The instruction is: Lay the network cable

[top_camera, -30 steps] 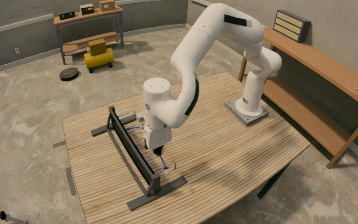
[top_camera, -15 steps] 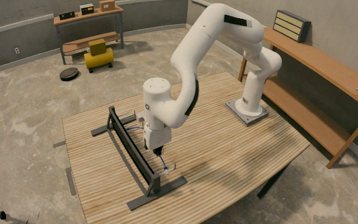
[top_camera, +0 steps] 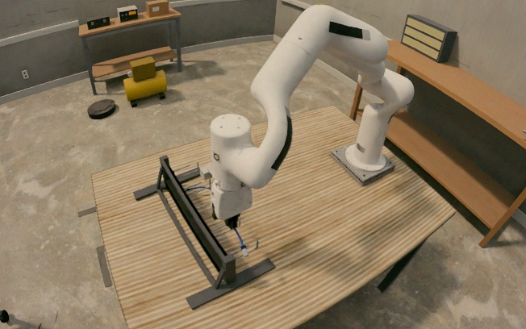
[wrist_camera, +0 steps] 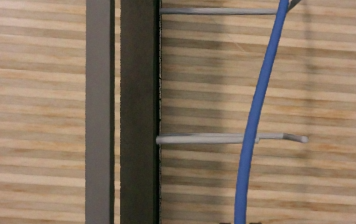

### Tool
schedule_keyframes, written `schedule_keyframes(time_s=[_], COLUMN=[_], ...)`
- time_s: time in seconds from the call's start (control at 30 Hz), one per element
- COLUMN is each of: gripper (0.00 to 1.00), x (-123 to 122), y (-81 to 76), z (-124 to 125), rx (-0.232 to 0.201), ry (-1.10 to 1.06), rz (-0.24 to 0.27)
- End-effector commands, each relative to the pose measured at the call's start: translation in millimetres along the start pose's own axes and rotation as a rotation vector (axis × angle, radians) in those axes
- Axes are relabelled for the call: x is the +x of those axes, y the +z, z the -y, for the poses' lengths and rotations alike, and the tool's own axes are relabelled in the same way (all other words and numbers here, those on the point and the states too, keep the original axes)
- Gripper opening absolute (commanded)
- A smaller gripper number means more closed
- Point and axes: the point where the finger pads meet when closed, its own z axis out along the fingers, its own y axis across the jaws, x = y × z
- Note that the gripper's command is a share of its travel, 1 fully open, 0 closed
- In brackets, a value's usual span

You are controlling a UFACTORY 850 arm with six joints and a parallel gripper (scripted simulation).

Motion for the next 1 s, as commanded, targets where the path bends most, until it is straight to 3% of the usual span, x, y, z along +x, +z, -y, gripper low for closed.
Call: schedule_keyframes(time_s=[0.0, 0.97], gripper=[0.0, 0.0], x=[0, 0], y=[-1.4, 22.9], z=[1, 1], rx=[0.003, 0.003], ry=[0.0, 0.0], rz=[0.0, 0.0])
